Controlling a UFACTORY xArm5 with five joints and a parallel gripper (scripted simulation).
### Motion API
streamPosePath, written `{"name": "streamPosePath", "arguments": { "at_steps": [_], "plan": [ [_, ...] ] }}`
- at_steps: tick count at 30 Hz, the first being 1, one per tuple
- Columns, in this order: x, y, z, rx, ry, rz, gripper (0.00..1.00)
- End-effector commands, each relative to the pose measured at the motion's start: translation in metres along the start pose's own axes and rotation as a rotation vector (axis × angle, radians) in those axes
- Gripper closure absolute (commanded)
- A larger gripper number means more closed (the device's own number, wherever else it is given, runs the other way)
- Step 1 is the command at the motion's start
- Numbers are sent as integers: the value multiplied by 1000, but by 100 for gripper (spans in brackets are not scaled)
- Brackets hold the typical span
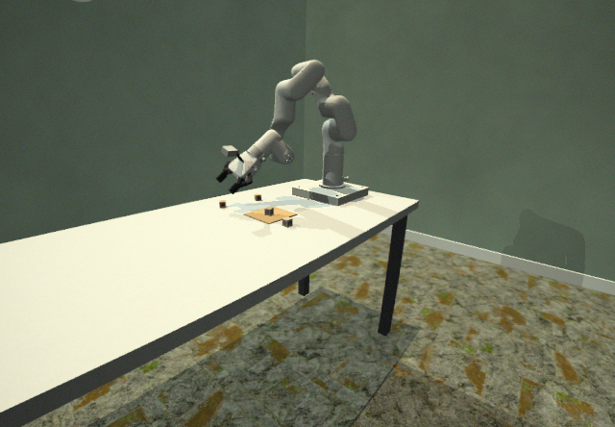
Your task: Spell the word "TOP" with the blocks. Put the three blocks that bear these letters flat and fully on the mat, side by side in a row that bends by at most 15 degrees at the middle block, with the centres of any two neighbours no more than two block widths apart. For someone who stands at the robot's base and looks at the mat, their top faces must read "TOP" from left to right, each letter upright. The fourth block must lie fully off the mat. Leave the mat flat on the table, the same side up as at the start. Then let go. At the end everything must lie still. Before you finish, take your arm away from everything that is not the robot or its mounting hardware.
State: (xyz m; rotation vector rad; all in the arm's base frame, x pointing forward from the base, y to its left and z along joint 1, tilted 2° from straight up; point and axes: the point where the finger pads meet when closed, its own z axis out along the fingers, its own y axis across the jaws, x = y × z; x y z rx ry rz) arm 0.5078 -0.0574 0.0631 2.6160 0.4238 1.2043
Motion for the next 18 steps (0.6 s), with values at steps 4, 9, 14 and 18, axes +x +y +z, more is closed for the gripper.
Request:
{"name": "streamPosePath", "arguments": {
  "at_steps": [4,9,14,18],
  "plan": [
    [1,1,0,-1,3,0,0],
    [2,0,0,1,0,6,0],
    [6,-10,4,35,-41,92,0],
    [9,-18,6,57,-74,156,0]
  ]
}}
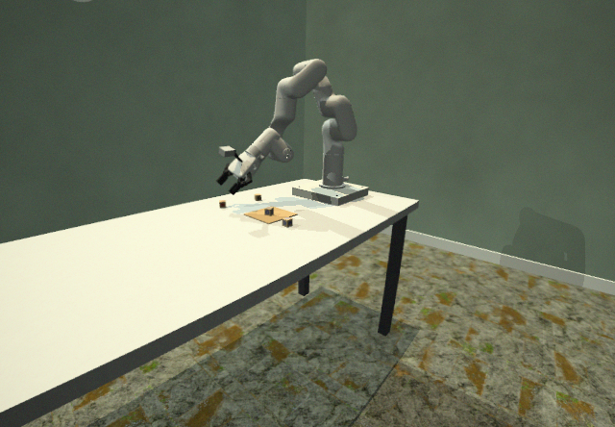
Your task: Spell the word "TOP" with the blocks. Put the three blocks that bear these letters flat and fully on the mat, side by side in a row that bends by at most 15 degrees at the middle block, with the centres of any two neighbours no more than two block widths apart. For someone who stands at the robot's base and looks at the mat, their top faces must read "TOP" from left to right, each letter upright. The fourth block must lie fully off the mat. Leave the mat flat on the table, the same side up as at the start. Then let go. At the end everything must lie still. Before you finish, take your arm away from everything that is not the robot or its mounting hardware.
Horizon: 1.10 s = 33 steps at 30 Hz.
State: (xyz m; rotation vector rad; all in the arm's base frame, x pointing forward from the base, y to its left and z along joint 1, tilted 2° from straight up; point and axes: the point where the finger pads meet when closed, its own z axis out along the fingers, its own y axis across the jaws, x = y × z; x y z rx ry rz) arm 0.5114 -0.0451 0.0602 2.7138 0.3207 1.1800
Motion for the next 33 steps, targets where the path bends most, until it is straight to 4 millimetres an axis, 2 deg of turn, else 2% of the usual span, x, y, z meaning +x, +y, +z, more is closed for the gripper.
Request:
{"name": "streamPosePath", "arguments": {
  "at_steps": [1,15,17,18,33],
  "plan": [
    [5,-12,3,34,-57,106,0],
    [15,-50,0,87,-237,398,0],
    [15,-50,0,87,-237,398,0],
    [16,-58,-3,89,-278,458,0],
    [21,-93,-28,53,-473,722,0]
  ]
}}
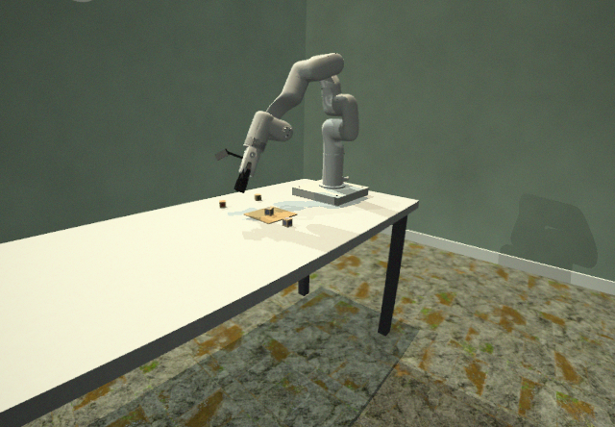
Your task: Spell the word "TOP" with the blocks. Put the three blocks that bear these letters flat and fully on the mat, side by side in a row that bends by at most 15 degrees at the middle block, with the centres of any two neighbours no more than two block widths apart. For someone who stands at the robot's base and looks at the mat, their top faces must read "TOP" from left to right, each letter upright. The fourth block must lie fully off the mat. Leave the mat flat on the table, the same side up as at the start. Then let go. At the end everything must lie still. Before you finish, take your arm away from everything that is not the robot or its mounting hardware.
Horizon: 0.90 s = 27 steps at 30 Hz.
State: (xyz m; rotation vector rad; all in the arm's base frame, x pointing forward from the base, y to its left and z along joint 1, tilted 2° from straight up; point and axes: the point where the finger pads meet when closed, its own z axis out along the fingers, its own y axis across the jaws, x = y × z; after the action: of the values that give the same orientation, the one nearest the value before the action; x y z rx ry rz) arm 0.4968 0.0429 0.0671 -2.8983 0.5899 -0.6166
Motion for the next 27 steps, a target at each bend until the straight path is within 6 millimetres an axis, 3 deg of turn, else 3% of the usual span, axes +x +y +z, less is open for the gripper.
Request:
{"name": "streamPosePath", "arguments": {
  "at_steps": [1,18,27],
  "plan": [
    [-5,-7,-6,-20,-48,71,0],
    [-45,-33,-47,-158,-218,405,0],
    [-72,-41,-82,-281,-286,598,0]
  ]
}}
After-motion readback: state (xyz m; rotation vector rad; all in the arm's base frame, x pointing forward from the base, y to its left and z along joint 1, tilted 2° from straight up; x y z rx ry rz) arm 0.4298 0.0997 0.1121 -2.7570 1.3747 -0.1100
